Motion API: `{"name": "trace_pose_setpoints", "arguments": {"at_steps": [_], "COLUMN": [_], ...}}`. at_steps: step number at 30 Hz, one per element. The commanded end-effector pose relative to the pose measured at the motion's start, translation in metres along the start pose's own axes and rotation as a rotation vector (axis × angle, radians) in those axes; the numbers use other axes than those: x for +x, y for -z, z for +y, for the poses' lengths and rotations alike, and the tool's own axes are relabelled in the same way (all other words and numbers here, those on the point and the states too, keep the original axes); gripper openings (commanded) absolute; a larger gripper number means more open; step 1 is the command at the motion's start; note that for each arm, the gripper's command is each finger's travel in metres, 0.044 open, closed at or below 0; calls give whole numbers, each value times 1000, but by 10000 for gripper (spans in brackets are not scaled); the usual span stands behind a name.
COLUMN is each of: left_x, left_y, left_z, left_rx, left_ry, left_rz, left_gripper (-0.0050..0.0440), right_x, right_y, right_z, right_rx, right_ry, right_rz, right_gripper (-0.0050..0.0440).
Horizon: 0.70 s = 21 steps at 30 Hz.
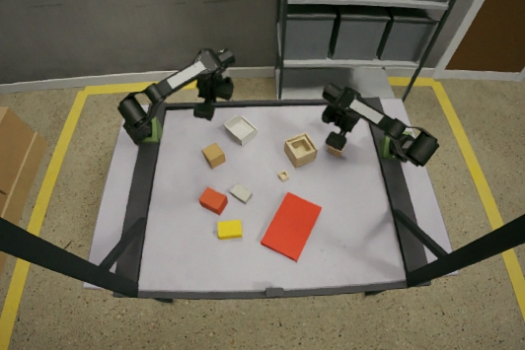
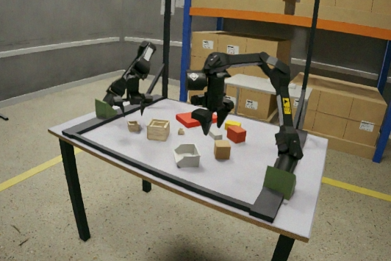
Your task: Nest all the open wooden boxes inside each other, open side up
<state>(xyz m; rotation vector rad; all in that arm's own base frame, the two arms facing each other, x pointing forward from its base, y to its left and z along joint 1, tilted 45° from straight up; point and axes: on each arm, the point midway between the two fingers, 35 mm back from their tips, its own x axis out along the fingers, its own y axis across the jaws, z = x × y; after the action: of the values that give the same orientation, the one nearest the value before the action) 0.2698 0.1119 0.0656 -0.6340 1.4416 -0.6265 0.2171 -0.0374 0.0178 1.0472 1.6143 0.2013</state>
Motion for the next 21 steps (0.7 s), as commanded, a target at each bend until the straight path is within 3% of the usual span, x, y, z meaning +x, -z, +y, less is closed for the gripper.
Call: {"name": "trace_pose_setpoints", "arguments": {"at_steps": [1,21], "left_x": [-5,-4], "left_y": [-3,-2], "left_z": [0,-1], "left_rx": [12,10], "left_ry": [-10,-12], "left_rz": [-13,-11], "left_gripper": [400,400], "right_x": [-2,-2], "right_y": [-3,-2], "right_z": [1,1], "right_rx": [-9,-7], "right_ry": [3,2], "right_rz": [-4,-10], "right_gripper": [400,400]}}
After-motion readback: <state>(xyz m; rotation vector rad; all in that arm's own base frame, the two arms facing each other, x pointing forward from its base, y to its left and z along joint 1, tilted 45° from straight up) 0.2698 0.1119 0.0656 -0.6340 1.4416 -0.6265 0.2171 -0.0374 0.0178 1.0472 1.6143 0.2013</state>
